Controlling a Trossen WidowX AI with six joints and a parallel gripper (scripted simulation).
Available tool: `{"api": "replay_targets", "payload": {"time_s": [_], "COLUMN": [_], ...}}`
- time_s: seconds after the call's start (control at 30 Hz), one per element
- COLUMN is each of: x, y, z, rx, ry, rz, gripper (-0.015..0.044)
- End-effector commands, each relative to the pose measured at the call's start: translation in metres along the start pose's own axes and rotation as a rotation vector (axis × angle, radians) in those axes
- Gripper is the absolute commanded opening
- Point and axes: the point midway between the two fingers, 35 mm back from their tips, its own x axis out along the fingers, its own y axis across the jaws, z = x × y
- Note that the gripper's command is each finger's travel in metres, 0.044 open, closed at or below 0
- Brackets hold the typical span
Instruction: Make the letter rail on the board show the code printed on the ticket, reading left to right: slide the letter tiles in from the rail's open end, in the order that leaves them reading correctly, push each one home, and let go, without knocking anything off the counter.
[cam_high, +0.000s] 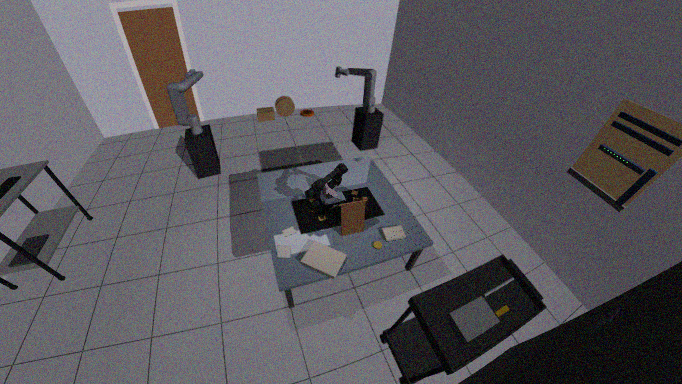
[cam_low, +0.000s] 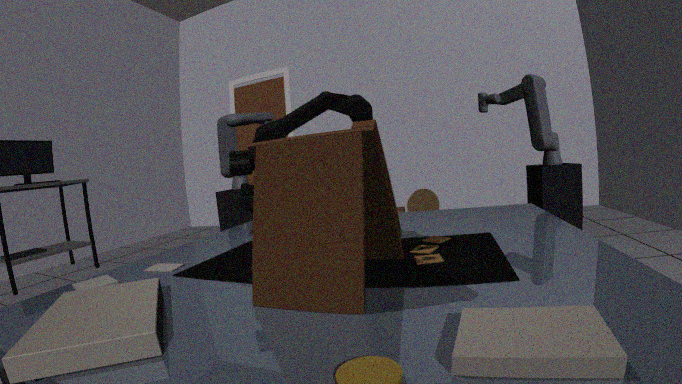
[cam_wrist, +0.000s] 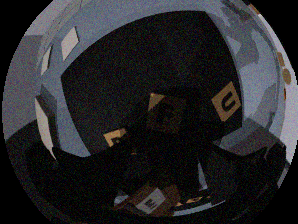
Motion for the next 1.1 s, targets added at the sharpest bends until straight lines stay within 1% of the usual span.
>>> {"api": "replay_targets", "payload": {"time_s": [0.0,0.3,0.53,0.87,1.07], "x": [0.013,0.015,0.047,0.047,0.054], "y": [0.001,0.001,0.000,-0.001,-0.001], "z": [0.010,0.010,0.011,0.011,0.011], "rx": [0.148,0.148,0.147,0.147,0.147], "ry": [-0.026,-0.026,-0.024,-0.024,-0.024], "rz": [-0.040,-0.040,-0.040,-0.040,-0.040], "gripper": [0.0340,0.0340,0.0340,0.0340,0.0340]}}
